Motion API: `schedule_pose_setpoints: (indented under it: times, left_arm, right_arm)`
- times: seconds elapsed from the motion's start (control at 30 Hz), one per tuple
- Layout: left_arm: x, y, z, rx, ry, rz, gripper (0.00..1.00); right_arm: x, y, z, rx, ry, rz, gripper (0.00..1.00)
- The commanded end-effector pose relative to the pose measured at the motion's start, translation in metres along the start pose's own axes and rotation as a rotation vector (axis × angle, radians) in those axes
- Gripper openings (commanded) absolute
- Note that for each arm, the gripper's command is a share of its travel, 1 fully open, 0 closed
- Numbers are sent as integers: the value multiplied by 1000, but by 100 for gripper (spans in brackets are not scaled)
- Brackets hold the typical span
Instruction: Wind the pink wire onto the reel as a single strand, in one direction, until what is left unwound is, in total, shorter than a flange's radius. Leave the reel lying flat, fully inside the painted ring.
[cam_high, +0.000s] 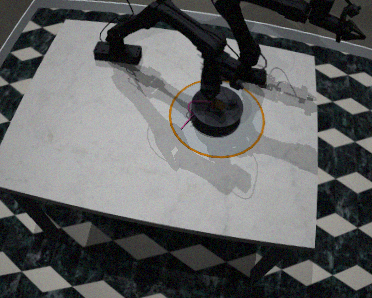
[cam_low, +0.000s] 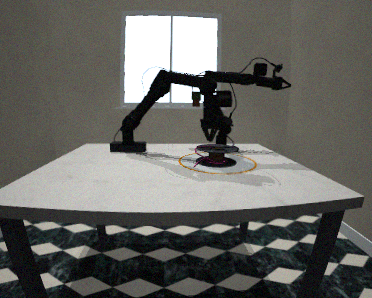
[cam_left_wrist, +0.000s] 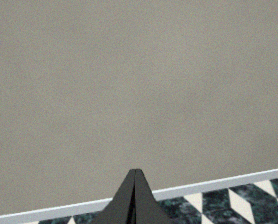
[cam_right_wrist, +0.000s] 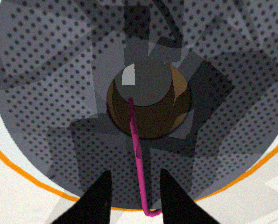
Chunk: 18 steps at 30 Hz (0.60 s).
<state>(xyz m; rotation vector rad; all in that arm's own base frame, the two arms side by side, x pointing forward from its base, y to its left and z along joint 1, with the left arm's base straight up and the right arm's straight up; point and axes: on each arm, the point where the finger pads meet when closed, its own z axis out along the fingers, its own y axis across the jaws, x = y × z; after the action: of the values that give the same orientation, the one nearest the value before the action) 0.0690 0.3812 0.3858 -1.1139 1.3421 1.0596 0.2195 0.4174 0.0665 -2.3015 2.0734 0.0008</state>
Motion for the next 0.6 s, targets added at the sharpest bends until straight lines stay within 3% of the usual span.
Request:
schedule_pose_setpoints:
  times: [0.0,0.57]
  left_arm:
    - [-21,2,-7,1,-61,-9,0]
    - [-21,2,-7,1,-61,-9,0]
  right_arm:
    - [1,0,-7,-31,29,-60,30]
    - [7,-5,-10,-34,28,-94,30]
